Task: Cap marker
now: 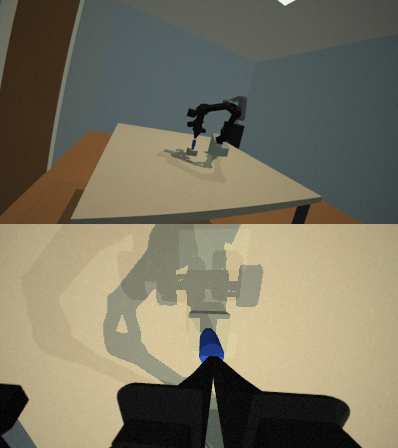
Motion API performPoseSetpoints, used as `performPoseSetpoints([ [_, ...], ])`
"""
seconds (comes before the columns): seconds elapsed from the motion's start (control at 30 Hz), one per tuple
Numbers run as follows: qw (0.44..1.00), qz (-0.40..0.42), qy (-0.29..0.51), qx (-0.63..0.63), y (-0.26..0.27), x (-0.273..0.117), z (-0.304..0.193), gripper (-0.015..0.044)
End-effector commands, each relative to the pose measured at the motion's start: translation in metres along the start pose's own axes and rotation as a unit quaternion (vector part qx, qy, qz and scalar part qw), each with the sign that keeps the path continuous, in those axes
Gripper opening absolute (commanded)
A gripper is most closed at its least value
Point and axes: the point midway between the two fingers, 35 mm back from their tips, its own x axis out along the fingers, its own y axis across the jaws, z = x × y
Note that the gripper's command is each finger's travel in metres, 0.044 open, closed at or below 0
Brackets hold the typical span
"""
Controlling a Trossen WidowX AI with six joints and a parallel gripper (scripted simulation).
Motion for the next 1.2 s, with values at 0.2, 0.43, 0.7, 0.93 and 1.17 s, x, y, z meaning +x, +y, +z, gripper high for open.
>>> performPoseSetpoints([
  [0.2,1.000,0.002,0.001,0.001,0.001,0.016,-0.001,0.0000],
  [0.43,1.000,0.000,-0.002,0.000,0.000,0.015,0.001,0.0000],
  [0.7,1.000,-0.003,-0.002,0.001,-0.002,-0.036,0.005,0.0000],
  [0.93,1.000,-0.001,-0.001,0.002,-0.001,-0.074,0.001,0.0026],
  [1.17,1.000,-0.001,-0.001,0.002,-0.001,-0.074,0.001,0.0210],
])
